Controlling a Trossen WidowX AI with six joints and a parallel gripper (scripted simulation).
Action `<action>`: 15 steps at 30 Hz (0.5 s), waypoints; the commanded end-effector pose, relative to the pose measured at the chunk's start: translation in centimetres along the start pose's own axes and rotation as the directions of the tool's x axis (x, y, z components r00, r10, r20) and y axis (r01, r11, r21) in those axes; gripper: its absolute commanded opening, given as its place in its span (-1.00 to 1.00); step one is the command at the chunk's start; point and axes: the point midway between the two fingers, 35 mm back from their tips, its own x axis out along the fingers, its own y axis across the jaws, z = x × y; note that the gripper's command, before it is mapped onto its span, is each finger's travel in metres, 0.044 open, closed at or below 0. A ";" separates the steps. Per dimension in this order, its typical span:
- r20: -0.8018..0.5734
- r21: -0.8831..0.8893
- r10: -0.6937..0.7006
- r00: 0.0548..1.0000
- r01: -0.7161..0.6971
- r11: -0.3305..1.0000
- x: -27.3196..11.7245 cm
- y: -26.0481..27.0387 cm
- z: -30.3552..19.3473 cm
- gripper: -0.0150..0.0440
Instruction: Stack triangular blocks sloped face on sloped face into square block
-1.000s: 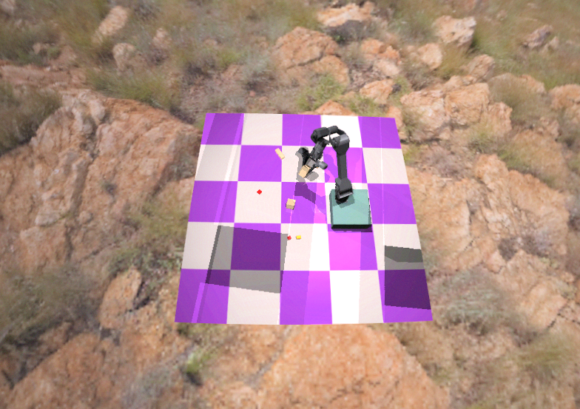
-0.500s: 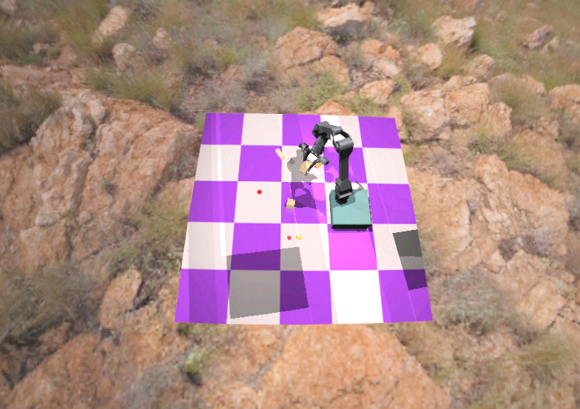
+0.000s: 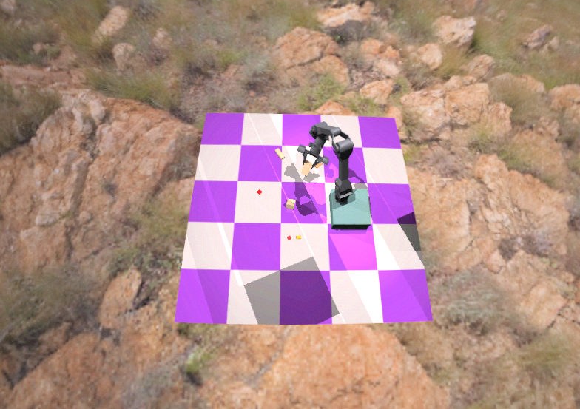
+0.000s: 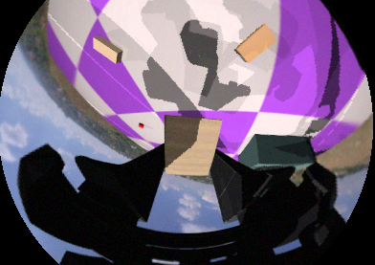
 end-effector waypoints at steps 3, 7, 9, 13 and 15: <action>0.037 -0.203 -0.032 0.999 0.039 0.978 0.1 0.0 -0.2 -0.49; 0.059 -0.332 -0.053 0.997 0.069 0.941 0.3 -0.1 -0.3 -0.49; 0.071 -0.394 -0.062 0.996 0.085 0.915 0.3 -0.1 -0.4 -0.49; 0.095 -0.511 -0.081 0.992 0.119 0.851 0.4 -0.1 -0.5 -0.49; 0.107 -0.566 -0.090 0.990 0.135 0.813 0.5 -0.1 -0.5 -0.49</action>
